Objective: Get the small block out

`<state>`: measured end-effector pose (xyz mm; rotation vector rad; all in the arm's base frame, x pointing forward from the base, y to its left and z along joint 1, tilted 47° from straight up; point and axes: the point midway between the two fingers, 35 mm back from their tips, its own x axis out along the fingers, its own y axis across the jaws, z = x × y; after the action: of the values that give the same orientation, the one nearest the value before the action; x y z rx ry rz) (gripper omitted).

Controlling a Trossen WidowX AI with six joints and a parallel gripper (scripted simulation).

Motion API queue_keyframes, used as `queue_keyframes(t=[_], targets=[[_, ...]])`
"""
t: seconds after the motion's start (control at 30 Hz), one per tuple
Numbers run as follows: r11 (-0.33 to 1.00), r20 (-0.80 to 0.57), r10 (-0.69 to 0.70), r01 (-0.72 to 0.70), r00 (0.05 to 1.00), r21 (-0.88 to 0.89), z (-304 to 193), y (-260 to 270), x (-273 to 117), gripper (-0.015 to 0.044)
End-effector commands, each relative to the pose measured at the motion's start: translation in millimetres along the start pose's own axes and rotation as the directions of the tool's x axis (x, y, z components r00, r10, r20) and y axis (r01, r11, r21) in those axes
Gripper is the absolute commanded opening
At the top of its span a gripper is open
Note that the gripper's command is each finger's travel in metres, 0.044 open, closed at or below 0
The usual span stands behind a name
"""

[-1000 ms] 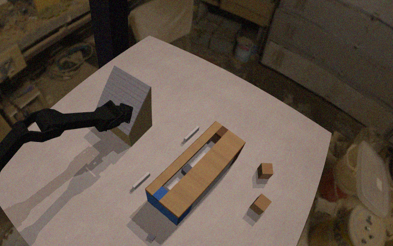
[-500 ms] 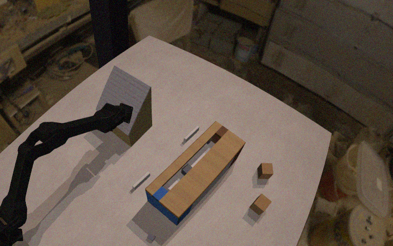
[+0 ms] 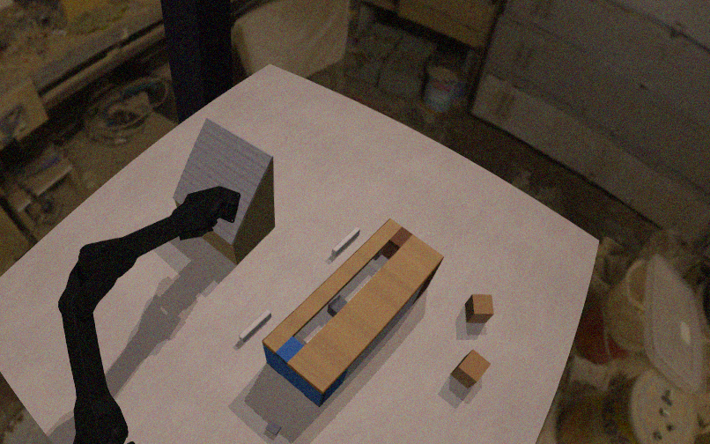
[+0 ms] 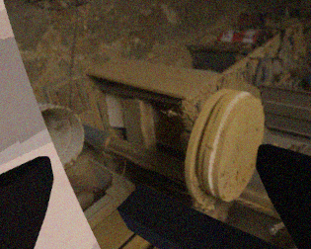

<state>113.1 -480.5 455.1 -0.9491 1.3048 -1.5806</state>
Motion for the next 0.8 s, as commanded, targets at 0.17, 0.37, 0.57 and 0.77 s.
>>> queue_keyframes(t=[0.17,0.37,0.57,0.77], targets=[[0.968,0.217,0.248,-0.235,0.944,-0.088,100.3,104.6,-77.6,0.04],[0.916,0.317,0.398,-0.353,0.861,-0.192,145.0,167.7,-151.5,0.04],[0.846,0.387,0.53,-0.436,0.754,-0.307,167.0,218.0,-238.8,0.04],[0.786,0.401,0.611,-0.467,0.682,-0.404,167.5,250.1,-296.7,0.04]])
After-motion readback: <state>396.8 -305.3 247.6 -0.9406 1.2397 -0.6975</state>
